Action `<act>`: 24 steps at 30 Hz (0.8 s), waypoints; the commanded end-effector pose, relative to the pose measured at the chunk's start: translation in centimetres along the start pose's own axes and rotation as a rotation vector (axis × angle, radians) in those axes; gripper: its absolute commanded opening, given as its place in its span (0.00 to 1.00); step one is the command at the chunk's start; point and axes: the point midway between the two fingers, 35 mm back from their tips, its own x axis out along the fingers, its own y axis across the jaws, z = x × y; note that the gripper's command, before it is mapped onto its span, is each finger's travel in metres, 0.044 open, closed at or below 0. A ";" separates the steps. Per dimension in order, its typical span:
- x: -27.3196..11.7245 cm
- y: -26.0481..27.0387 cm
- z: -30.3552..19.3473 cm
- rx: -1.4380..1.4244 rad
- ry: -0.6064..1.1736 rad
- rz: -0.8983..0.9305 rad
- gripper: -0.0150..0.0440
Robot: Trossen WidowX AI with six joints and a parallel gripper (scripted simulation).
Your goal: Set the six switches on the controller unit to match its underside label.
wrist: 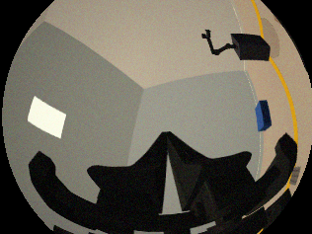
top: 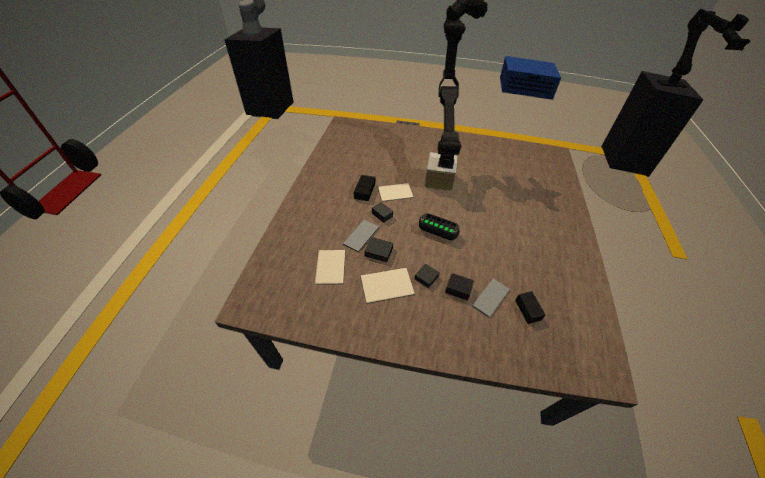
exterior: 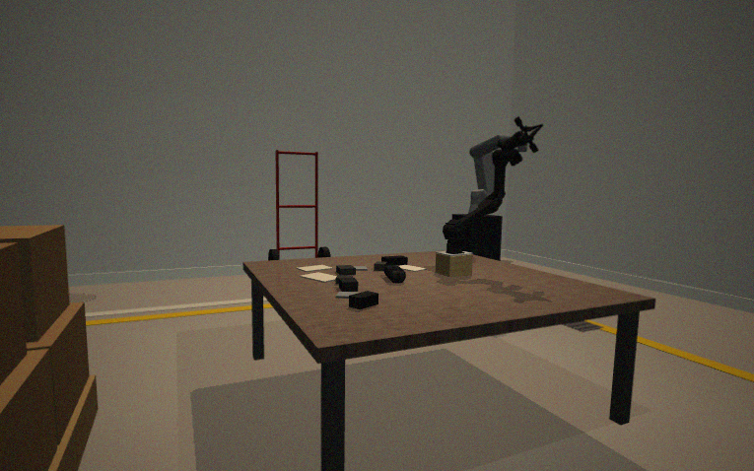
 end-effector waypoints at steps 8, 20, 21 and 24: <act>-2.2 14.5 7.4 0.515 0.019 0.289 0.25; -7.0 24.5 15.2 1.071 0.127 0.605 0.25; -7.5 25.2 15.9 1.087 0.126 0.625 0.25; -9.9 28.2 19.5 1.167 0.128 0.717 0.25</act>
